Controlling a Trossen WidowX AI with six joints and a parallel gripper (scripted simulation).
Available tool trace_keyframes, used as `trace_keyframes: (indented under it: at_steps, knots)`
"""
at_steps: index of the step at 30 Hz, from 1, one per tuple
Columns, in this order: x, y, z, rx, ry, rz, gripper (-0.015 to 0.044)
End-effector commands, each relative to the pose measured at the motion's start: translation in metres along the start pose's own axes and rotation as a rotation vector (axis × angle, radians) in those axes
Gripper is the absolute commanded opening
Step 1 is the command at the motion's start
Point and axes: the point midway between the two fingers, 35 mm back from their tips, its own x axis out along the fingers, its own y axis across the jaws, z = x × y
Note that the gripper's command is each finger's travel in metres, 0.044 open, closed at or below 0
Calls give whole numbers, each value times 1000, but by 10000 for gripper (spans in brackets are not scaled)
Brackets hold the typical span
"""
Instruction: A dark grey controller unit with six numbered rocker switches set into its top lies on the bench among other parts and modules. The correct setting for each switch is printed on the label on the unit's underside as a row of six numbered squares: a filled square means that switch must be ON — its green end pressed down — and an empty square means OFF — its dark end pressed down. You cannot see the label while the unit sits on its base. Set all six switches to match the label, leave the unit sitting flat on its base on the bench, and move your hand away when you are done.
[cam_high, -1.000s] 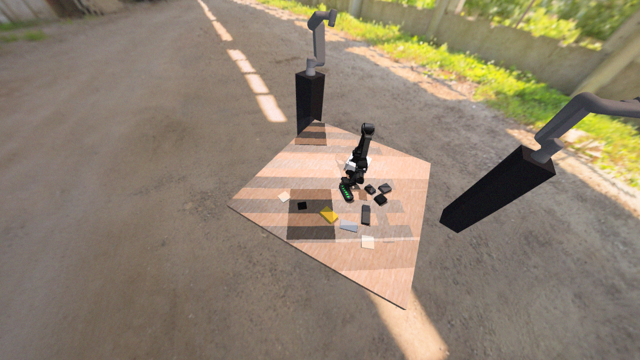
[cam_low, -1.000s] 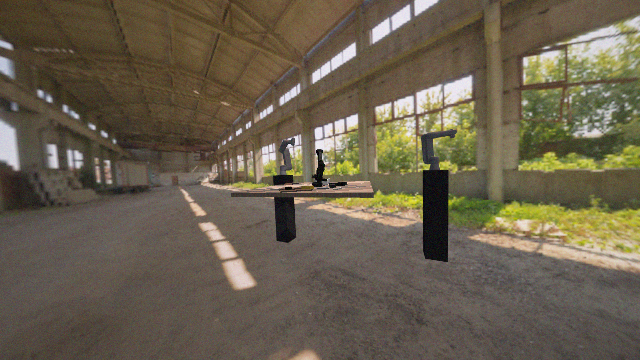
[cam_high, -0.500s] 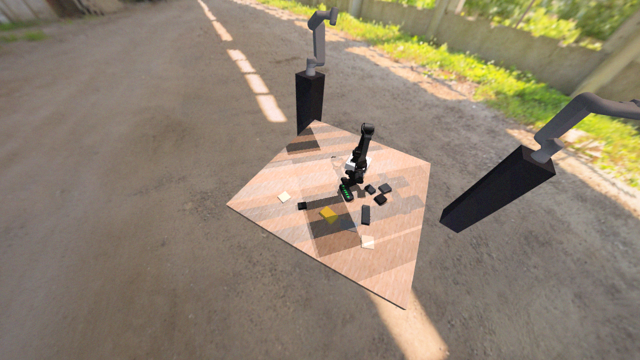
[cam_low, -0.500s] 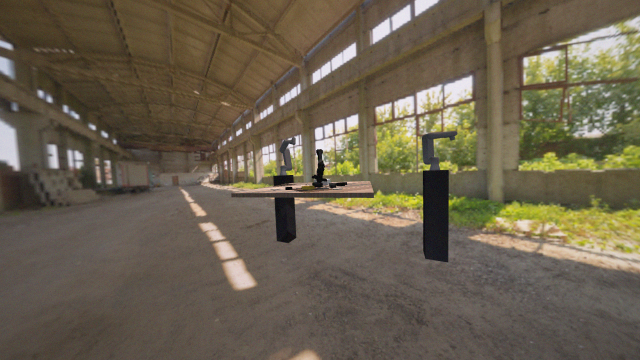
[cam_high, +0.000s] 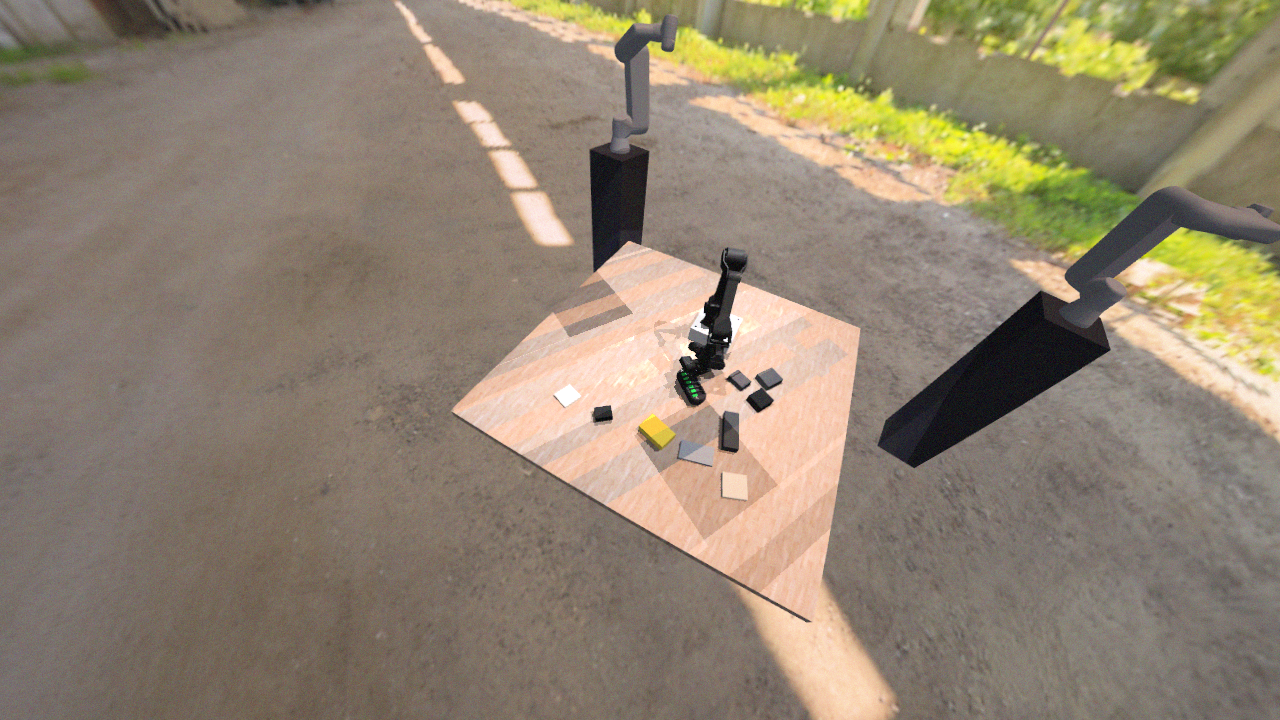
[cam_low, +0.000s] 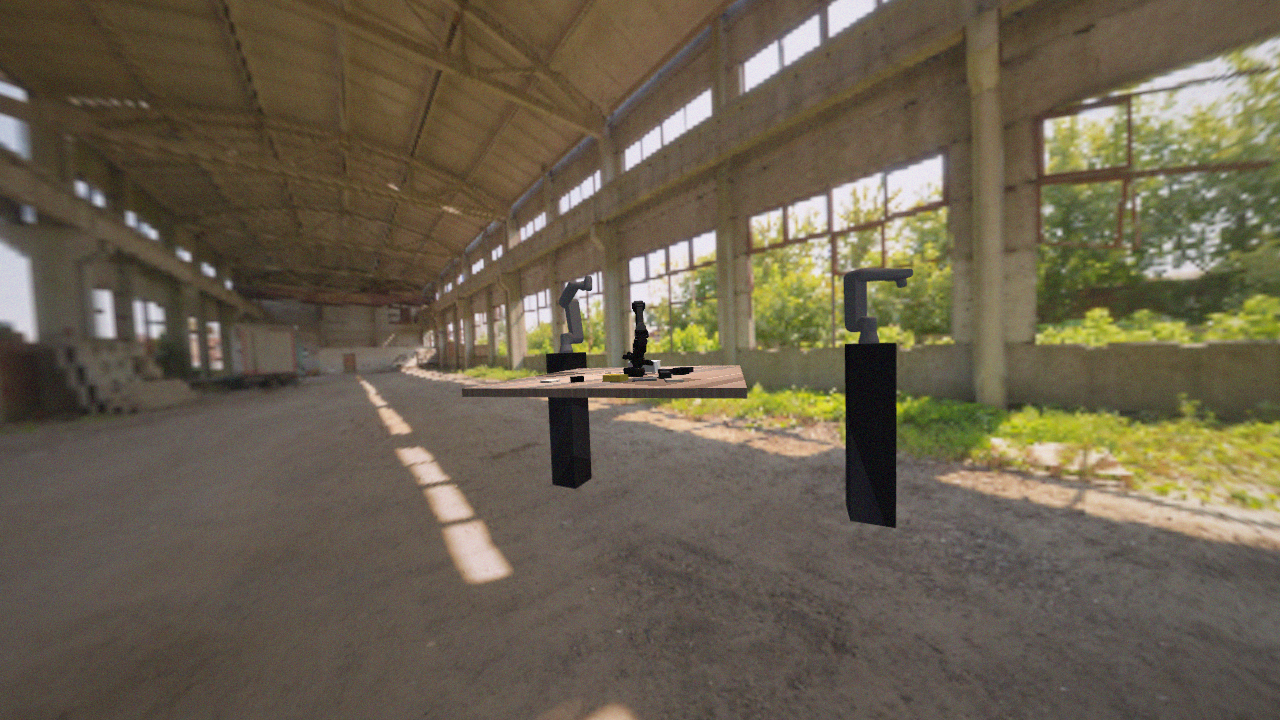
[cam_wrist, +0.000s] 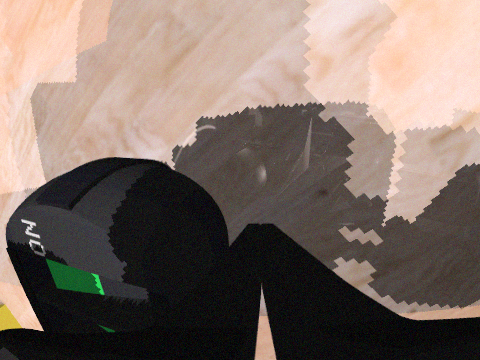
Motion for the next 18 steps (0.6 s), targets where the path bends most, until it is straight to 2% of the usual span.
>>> trace_keyframes:
  at_steps: [1, 15, 18]
  knots:
    - [2, 9, 0, 16, -3, 19, 0]
    - [4, 14, 0, 16, -3, 20, 0]
    - [-20, 2, -2, 2, -1, 1, 0]
